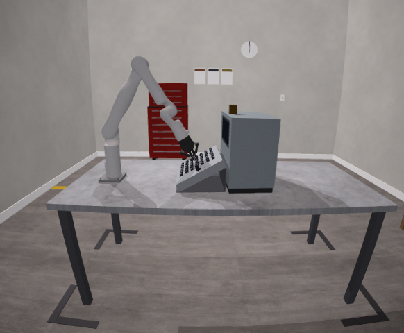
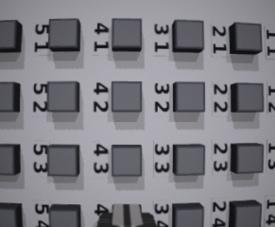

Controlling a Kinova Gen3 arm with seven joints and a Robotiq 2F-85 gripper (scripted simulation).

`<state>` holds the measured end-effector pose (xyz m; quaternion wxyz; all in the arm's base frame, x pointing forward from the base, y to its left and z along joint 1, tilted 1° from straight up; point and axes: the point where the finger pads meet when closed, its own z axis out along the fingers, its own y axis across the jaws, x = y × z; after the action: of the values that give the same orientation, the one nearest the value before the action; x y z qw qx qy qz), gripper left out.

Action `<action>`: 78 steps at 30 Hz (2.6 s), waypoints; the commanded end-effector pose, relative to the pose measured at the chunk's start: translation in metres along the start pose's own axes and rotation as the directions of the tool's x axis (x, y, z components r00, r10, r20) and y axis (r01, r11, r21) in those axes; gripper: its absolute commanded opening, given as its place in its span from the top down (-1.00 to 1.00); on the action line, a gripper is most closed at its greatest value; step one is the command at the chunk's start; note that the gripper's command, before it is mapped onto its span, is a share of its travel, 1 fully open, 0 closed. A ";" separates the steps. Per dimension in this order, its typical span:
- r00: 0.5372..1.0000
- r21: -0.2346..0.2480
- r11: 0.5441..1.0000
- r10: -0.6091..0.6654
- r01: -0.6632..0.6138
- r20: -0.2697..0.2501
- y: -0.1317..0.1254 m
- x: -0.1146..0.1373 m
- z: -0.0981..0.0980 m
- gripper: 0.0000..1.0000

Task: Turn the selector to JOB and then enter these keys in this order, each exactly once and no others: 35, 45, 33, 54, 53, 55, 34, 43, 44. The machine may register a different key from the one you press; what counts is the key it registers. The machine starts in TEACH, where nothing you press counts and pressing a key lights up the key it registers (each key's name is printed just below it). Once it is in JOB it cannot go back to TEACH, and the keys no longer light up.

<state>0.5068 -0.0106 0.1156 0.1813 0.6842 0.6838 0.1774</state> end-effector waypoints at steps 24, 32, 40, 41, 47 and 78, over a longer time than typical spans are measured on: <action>1.000 0.002 1.000 -0.008 0.008 -0.003 -0.001 0.001 -0.027 0.80; 1.000 0.001 1.000 -0.008 0.008 -0.004 0.000 0.001 -0.033 0.80; 1.000 0.003 1.000 -0.008 0.008 -0.003 -0.002 0.000 -0.034 0.80; 1.000 0.000 1.000 -0.008 0.008 0.000 -0.001 -0.001 -0.034 0.80; 1.000 -0.005 1.000 -0.007 0.007 0.004 -0.008 -0.006 -0.034 0.80; 1.000 0.000 1.000 -0.008 0.008 0.004 -0.068 -0.036 -0.030 0.80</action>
<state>0.4348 -0.0376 0.1130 0.1835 0.6752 0.6921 0.1774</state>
